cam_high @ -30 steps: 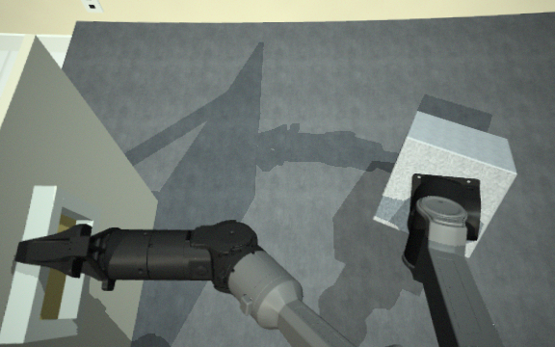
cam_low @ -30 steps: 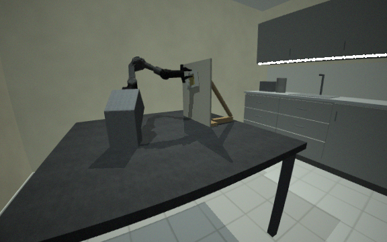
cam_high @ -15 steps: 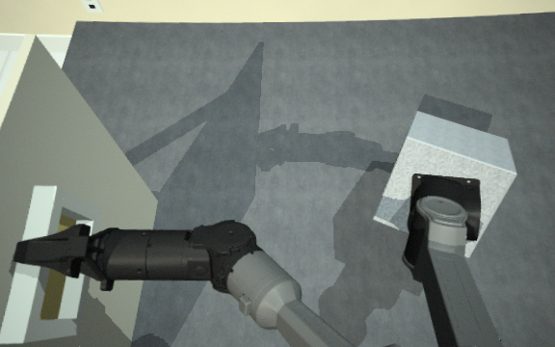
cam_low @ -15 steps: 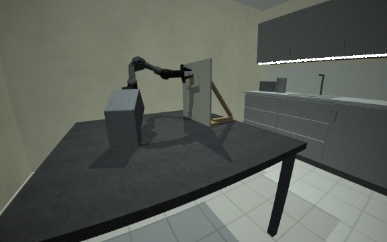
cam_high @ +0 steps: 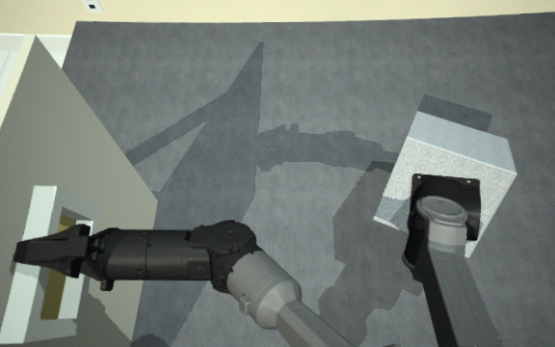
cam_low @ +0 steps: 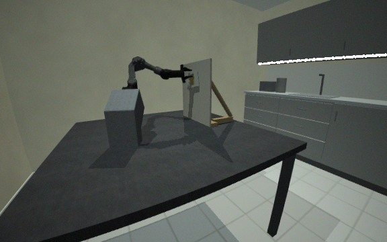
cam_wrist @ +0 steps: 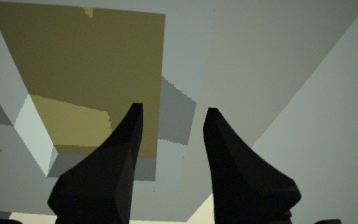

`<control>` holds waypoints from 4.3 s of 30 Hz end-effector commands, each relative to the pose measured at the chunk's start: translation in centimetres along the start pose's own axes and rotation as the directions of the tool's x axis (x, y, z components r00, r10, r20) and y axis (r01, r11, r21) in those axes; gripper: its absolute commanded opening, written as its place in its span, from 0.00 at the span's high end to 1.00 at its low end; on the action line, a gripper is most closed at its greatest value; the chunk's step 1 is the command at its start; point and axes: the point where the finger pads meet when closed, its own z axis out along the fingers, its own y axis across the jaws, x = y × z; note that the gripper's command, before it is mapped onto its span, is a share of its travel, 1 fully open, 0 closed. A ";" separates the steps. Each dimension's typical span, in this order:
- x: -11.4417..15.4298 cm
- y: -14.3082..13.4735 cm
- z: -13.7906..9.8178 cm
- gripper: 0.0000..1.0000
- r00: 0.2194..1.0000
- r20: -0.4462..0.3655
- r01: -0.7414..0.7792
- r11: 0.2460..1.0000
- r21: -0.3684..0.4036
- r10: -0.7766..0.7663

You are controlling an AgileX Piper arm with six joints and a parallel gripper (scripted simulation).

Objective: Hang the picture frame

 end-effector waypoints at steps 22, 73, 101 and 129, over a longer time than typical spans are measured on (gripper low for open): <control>0.0 0.0 0.1 1.00 1.000 -0.001 0.000 1.000 0.000 0.000; 0.0 -0.1 0.1 1.00 1.000 0.000 0.000 1.000 0.001 0.000; -0.1 -0.6 0.1 1.00 1.000 0.002 0.000 1.000 0.005 0.000; -0.1 -0.6 0.1 1.00 1.000 0.002 0.000 1.000 0.005 0.000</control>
